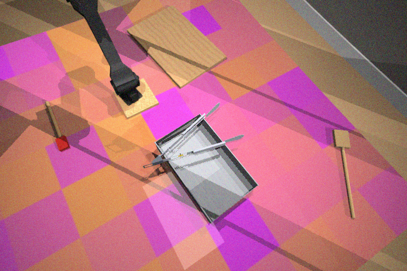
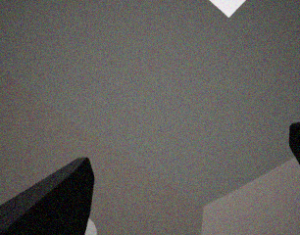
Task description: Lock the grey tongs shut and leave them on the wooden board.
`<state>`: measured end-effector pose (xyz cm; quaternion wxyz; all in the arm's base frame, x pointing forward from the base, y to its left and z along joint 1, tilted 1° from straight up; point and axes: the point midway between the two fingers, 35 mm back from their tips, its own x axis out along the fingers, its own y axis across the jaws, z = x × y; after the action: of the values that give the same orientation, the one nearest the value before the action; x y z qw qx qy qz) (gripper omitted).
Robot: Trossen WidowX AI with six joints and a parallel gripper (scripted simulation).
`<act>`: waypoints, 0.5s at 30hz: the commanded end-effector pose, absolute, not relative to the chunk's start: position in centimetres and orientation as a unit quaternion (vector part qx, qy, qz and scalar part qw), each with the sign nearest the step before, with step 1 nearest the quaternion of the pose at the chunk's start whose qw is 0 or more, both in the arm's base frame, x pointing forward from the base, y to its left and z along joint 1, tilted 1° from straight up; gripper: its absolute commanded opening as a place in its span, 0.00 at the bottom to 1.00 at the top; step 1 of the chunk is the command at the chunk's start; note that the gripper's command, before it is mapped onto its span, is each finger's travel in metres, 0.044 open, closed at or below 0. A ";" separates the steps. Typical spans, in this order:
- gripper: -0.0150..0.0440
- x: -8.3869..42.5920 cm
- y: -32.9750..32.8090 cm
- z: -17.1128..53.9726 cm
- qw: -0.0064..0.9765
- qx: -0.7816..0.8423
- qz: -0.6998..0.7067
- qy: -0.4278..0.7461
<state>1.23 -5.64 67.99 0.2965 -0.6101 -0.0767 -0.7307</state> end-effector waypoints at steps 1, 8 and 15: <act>0.98 1.2 -5.6 68.0 0.296 -0.610 -0.731 -0.077; 1.00 4.5 -6.1 67.7 0.340 -0.629 -0.693 -0.097; 1.00 13.7 -7.0 66.0 0.500 -0.638 -0.564 -0.156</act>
<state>8.71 -6.59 67.14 0.4256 -0.6348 -0.1370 -0.6302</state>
